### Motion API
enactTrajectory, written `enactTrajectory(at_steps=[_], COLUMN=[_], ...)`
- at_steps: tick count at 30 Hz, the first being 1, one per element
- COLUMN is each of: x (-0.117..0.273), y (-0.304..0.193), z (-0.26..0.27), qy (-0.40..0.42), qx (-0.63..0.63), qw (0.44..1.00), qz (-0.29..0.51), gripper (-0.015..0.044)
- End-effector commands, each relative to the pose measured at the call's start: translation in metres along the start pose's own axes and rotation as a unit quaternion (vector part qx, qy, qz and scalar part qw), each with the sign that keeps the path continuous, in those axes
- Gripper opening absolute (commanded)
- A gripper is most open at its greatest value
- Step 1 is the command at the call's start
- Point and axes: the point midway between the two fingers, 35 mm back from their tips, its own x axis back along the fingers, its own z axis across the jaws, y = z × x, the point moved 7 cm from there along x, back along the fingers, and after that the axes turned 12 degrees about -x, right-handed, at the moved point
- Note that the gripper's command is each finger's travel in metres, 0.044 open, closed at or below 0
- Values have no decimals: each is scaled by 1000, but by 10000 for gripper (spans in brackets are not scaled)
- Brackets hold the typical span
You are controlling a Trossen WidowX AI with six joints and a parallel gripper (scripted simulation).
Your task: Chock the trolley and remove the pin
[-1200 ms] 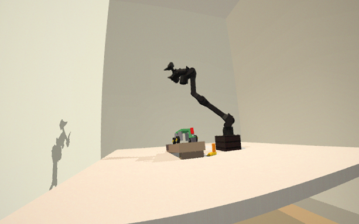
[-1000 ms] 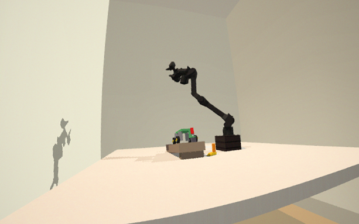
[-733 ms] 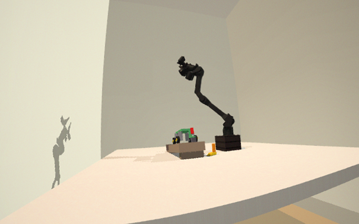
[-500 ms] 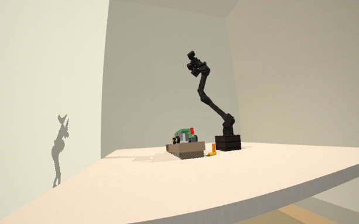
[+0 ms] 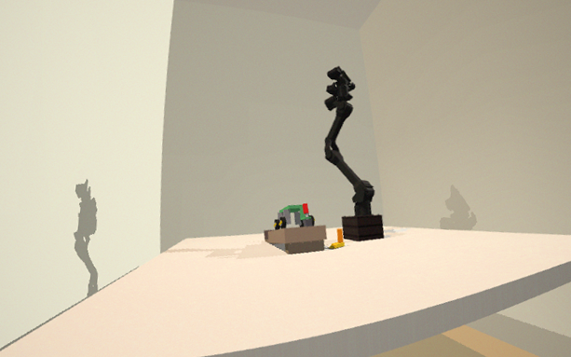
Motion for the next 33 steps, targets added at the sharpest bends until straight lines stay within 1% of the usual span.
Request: enactTrajectory(at_steps=[1, 4, 8, 13, 16, 25, 28, 33], x=[11, 23, 40, 67, 82, 147, 183, 234], y=[-59, -93, -123, -154, -165, -188, -191, -186], z=[-17, -31, -53, -86, -104, -170, -196, -225], qy=[-31, -49, -78, -112, -129, -181, -207, -239], qx=[78, 128, 192, 264, 301, 404, 426, 445], qw=[991, 976, 949, 902, 874, 753, 693, 606], qz=[105, 171, 238, 322, 359, 488, 544, 614], gripper=[190, 190, 190, 190, 190, 190, 190, 190])
